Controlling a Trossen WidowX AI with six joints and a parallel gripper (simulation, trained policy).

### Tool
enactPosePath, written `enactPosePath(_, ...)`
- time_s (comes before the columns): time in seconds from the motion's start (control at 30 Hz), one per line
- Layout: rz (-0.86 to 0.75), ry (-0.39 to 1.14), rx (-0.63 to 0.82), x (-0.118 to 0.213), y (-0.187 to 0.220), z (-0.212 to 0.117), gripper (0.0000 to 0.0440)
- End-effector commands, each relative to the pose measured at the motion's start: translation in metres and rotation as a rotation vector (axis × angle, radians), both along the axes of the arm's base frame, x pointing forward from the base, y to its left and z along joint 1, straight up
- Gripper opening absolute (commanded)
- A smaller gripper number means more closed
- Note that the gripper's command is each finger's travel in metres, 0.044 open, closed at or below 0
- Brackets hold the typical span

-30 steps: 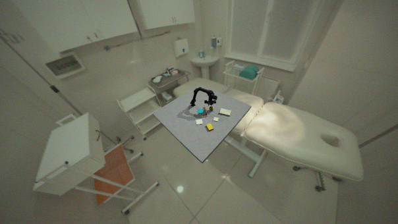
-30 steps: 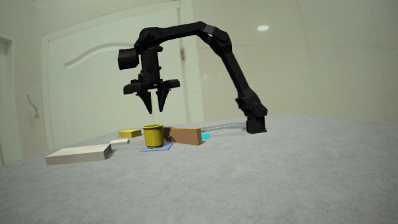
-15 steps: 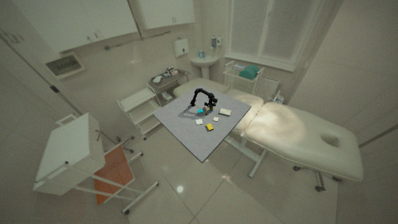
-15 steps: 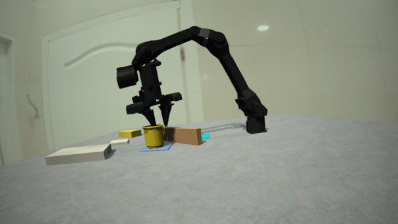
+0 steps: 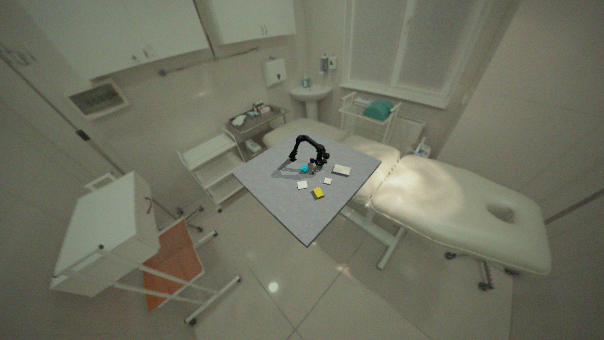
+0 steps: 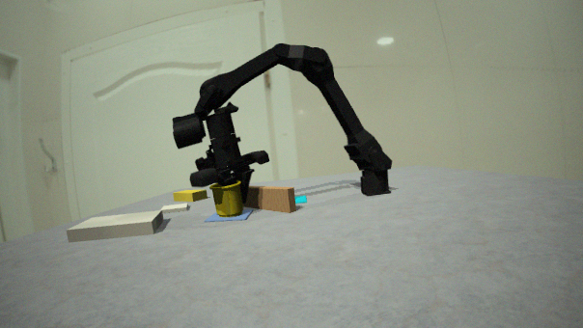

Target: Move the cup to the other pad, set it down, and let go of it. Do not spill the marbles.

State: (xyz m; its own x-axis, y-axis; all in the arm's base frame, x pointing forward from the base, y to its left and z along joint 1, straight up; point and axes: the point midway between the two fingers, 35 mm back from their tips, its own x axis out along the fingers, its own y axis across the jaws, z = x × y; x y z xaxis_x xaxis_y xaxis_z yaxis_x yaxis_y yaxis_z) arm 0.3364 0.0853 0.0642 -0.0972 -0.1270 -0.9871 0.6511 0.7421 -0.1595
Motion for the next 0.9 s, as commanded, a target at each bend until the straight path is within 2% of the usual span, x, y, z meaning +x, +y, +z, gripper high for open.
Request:
enactPosePath(0.0,0.032,0.013,-0.012,-0.005,-0.003,0.000,0.0000)
enactPosePath(0.33,0.022,0.001,-0.004,-0.013,-0.010,0.025,0.0005)
enactPosePath(0.87,-0.084,-0.058,0.022,-0.029,-0.037,0.075,0.0000)
